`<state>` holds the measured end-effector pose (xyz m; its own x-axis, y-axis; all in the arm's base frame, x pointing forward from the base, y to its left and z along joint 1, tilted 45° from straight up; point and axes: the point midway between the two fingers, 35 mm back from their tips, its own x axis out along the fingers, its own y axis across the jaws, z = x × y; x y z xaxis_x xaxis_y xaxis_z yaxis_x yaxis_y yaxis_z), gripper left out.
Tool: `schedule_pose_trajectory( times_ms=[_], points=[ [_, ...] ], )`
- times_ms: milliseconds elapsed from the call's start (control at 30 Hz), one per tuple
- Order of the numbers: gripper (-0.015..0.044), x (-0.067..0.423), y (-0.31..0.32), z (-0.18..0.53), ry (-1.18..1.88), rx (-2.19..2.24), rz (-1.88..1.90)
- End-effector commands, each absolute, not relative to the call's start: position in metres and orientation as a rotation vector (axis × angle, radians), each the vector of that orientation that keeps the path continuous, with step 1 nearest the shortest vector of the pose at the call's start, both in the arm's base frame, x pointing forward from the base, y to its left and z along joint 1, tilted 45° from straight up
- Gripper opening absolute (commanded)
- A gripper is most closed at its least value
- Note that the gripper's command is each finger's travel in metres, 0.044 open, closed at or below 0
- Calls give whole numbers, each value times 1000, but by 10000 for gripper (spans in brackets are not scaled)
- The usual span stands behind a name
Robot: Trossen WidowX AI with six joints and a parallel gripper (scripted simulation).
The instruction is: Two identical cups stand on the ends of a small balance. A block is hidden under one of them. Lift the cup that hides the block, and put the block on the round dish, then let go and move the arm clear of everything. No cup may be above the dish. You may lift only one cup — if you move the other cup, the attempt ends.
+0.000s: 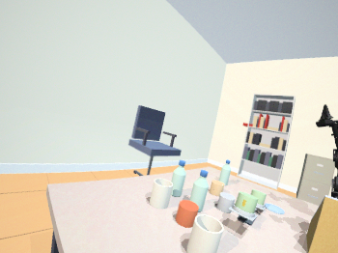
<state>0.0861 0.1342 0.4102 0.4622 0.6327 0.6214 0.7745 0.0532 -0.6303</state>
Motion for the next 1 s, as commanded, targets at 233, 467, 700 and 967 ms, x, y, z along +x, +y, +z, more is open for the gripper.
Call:
schedule_pose_trajectory(
  times_ms=[233,467,700,967],
  points=[
    [440,107,156,386,-1121,-1606,58],
    [440,128,176,357,-956,-1550,265],
    [440,148,190,324,-759,-1482,429],
    [440,168,198,283,-505,-1393,557]
  ],
)
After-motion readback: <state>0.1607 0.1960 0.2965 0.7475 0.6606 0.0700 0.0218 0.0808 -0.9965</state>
